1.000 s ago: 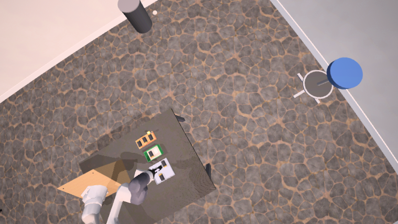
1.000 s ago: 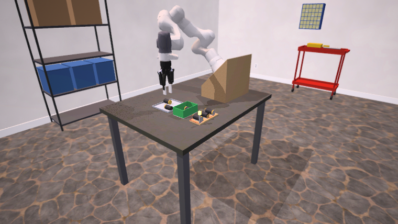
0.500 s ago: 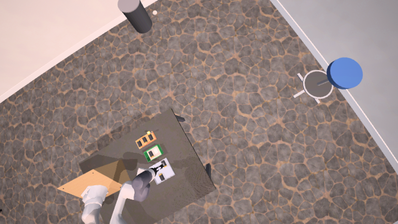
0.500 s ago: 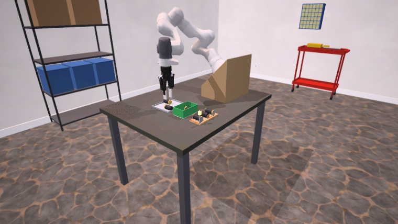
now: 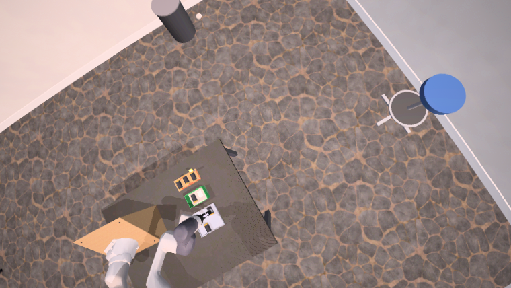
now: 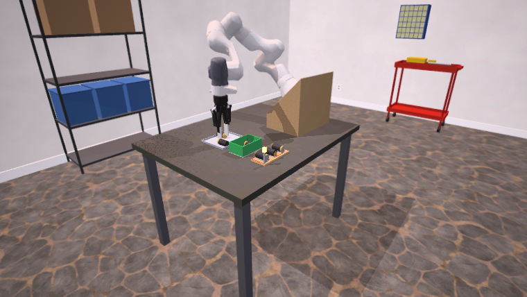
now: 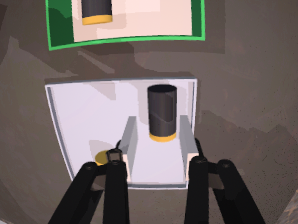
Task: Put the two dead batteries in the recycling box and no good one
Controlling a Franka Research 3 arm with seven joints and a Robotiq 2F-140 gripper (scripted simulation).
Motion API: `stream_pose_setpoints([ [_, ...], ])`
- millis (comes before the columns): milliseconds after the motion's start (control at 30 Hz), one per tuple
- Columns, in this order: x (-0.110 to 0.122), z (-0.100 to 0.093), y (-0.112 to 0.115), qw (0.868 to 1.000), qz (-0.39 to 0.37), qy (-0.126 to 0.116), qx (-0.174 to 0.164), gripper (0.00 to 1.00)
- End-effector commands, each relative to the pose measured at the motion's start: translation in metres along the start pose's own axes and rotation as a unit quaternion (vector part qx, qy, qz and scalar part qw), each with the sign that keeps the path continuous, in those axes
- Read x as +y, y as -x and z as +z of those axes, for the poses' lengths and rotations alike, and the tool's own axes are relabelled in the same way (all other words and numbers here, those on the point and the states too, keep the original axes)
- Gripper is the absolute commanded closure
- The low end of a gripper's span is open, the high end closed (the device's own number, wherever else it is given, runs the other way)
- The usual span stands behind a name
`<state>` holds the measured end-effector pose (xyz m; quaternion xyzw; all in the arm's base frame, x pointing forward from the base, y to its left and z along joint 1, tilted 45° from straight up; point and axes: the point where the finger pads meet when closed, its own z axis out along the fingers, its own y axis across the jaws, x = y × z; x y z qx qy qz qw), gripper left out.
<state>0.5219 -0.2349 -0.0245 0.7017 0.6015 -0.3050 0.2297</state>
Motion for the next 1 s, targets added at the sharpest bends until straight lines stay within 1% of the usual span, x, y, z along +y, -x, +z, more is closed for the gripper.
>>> stream_pose_setpoints([
  [0,0.004,-0.0027,-0.001,1.0,0.003,0.006,0.002,0.71],
  [967,0.0069,-0.0027,-0.0006,1.0,0.003,0.006,0.002,0.71],
])
